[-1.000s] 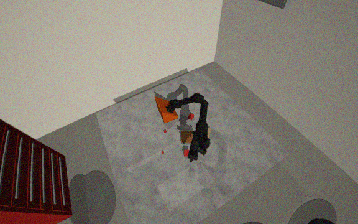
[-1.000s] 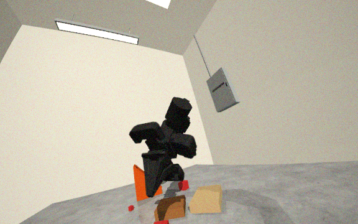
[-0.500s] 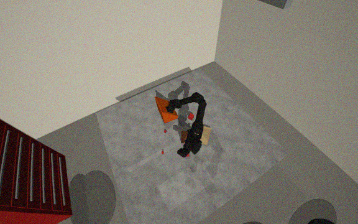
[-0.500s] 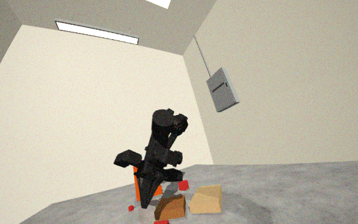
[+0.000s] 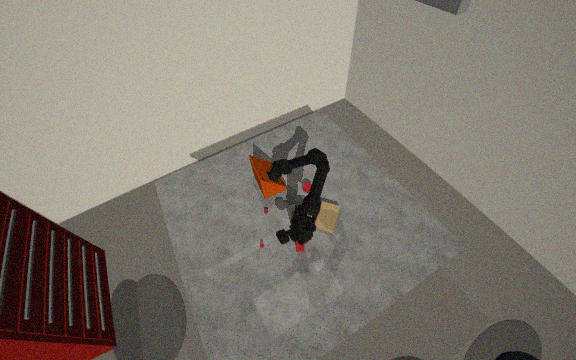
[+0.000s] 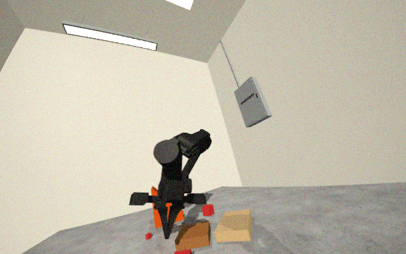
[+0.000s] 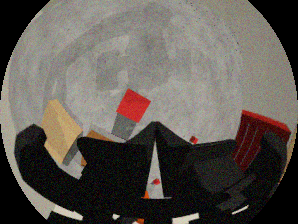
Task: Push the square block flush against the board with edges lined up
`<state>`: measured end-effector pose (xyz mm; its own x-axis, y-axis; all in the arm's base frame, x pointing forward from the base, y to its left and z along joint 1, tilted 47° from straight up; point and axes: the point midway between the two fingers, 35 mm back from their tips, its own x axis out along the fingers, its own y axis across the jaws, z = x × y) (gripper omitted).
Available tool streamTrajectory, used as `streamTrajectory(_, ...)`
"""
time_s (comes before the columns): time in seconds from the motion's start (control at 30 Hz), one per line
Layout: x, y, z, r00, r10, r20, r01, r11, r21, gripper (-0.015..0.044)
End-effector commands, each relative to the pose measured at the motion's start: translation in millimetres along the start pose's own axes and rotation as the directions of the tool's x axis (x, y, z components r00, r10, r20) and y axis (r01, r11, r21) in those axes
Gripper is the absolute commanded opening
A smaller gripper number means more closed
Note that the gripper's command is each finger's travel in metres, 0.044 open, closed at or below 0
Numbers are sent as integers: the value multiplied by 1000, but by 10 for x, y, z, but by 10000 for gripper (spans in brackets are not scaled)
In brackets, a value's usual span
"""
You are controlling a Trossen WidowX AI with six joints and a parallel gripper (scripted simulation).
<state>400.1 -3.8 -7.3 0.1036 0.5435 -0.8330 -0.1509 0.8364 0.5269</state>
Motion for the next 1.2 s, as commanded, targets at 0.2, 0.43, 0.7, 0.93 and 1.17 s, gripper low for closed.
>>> streamTrajectory(0.2, 51, 119, -353, 987, 141, -72, -114, 948, 297, 0)
streamTrajectory(0.43, 63, 227, -566, 965, 238, -106, -157, 856, 492, 0)
streamTrajectory(0.7, 93, 244, -586, 963, 247, -108, -160, 845, 510, 0)
streamTrajectory(0.93, 589, 380, -642, 962, 250, -108, -162, 845, 510, 0)
streamTrajectory(1.17, 575, 408, -683, 962, 250, -108, -162, 845, 510, 0)
